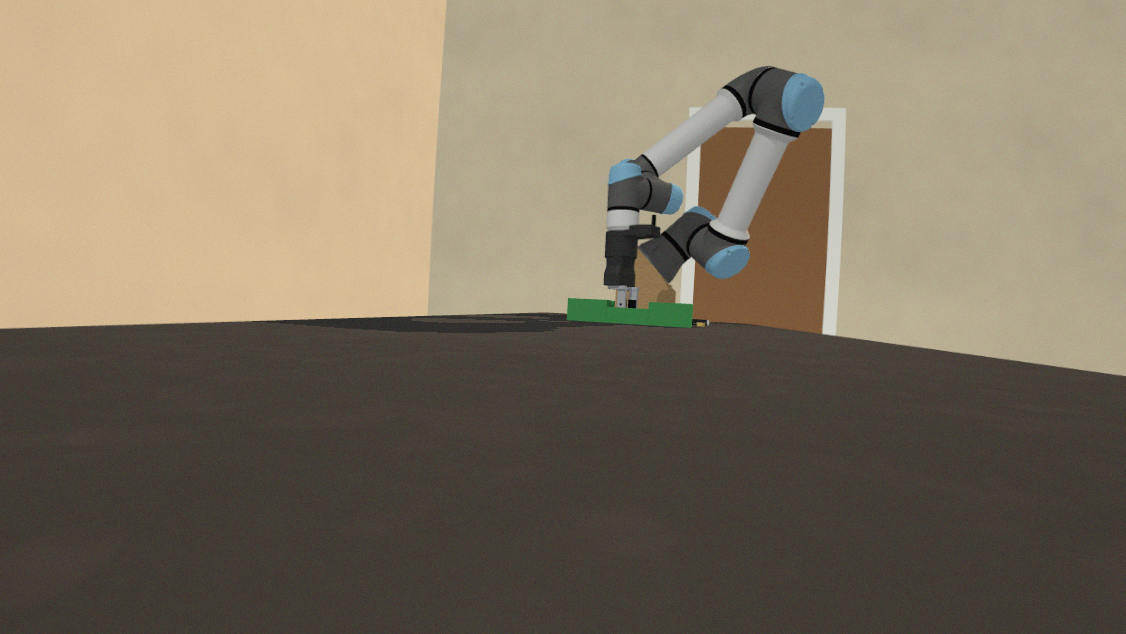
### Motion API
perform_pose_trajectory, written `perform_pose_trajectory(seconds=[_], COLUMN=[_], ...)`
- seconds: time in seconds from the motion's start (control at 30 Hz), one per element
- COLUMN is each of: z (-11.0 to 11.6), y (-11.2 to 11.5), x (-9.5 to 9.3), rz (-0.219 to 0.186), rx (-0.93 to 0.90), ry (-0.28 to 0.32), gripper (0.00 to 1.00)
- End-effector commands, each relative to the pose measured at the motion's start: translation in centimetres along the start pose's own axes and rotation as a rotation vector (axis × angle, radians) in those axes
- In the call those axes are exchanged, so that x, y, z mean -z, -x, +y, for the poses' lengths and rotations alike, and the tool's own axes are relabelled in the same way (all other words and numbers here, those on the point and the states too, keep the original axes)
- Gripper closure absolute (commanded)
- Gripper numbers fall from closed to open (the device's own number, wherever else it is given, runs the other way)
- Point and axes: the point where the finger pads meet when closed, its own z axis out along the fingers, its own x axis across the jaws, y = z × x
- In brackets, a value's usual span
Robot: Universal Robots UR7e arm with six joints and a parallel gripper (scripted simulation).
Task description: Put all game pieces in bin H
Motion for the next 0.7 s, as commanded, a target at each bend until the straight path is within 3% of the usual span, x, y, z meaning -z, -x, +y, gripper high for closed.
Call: perform_pose_trajectory(seconds=[0.0, 0.67], z=[0.0, 0.0], y=[-0.2, -0.1], x=[-0.2, -1.4], rz=[0.004, 0.004], rx=[0.001, 0.001], ry=[0.001, 0.001], gripper=[0.21, 0.21])
